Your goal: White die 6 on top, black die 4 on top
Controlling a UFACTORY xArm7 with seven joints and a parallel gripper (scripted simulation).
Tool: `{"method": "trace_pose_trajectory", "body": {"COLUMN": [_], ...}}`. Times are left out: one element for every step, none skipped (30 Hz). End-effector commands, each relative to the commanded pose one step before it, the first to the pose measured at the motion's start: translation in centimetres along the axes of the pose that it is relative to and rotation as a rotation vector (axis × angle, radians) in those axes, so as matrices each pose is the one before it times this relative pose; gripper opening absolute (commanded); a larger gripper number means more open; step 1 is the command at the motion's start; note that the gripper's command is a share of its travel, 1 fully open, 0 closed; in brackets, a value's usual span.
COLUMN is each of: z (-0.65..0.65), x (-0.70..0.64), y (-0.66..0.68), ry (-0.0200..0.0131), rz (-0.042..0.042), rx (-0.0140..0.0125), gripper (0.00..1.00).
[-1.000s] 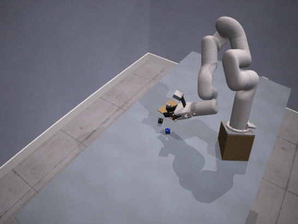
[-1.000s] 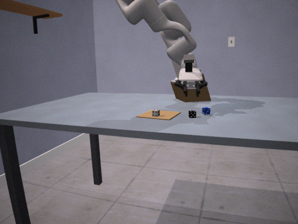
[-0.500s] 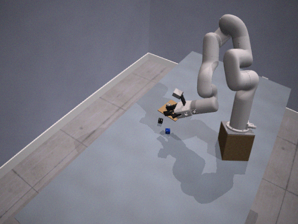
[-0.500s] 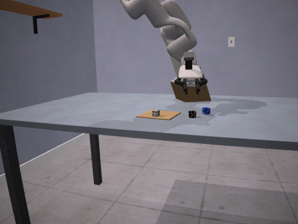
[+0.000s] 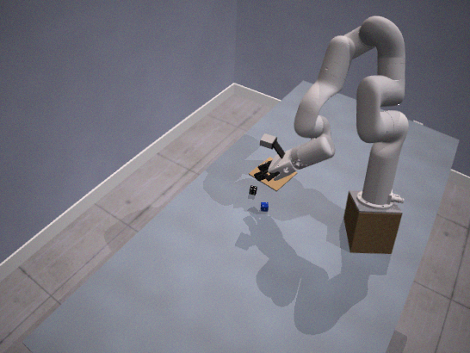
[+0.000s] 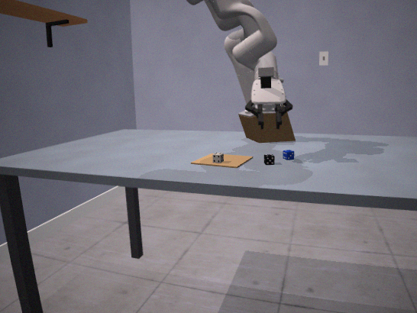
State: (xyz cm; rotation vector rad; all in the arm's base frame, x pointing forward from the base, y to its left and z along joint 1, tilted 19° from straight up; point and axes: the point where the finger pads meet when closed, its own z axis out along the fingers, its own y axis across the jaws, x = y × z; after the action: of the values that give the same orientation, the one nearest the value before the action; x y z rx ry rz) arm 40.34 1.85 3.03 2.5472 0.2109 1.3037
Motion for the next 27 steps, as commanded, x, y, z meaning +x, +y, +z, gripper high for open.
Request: {"method": "trace_pose_trajectory", "body": {"z": [0.388, 0.058, 0.022, 0.002, -0.033, 0.001, 0.000, 0.000, -0.003, 0.031, 0.009, -0.014, -0.015, 0.008, -0.007, -0.004, -0.026, -0.027, -0.014, -0.023, 0.003, -0.003, -0.024, 0.000, 0.000, -0.043, -0.056], "x": [0.624, 0.080, 0.092, 0.078, 0.329, 0.208, 0.000, 0.000, 0.045, 0.166, 0.208, 0.251, 0.275, 0.222, 0.149, 0.031, 0.143, 0.080, 0.030, 0.166, 0.180, 0.054, 0.144, 0.000, 0.000, 0.072, 0.017], "y": [0.300, 0.131, 0.042, 0.001, -0.077, -0.012, 0.000, 0.000, -0.008, 0.024, -0.022, -0.061, -0.039, 0.046, 0.015, 0.001, -0.015, -0.028, -0.016, -0.008, 0.047, 0.010, 0.006, 0.000, 0.000, -0.039, -0.075], "ry": [-0.15153, -0.04441, -0.02759, -0.01480, -0.03892, -0.02911, 0.00000, 0.00000, -0.00521, -0.03288, -0.03182, -0.03025, -0.02810, -0.02749, -0.02250, -0.00529, -0.02761, -0.01892, -0.00807, -0.02658, -0.02023, -0.00765, -0.02805, 0.00000, 0.00000, -0.02742, -0.02611], "rz": [-0.01154, -0.00265, -0.00085, -0.00002, 0.00159, 0.00024, 0.00000, 0.00000, 0.00014, -0.00070, -0.00011, 0.00041, 0.00072, 0.00045, 0.00010, -0.00001, -0.00027, -0.00040, -0.00022, 0.00011, 0.00098, 0.00022, 0.00019, 0.00000, 0.00000, -0.00070, -0.00142], "rx": [-0.00227, -0.00600, -0.00161, 0.00026, 0.00508, -0.00085, 0.00000, 0.00000, 0.00020, -0.00389, -0.00020, 0.00327, 0.00201, -0.00435, -0.00148, -0.00009, 0.00106, 0.00217, 0.00127, 0.00118, -0.00287, -0.00065, -0.00058, 0.00000, 0.00000, 0.00188, 0.00379], "gripper": [0.42, 0.42, 0.42, 0.42, 0.42, 0.42, 0.42, 0.42, 0.42, 0.42, 0.42, 0.42, 0.42, 0.42, 0.42, 0.42, 0.42, 0.42, 0.42, 0.42, 0.42, 0.42, 0.42, 0.42, 0.42, 0.42, 0.42]}}
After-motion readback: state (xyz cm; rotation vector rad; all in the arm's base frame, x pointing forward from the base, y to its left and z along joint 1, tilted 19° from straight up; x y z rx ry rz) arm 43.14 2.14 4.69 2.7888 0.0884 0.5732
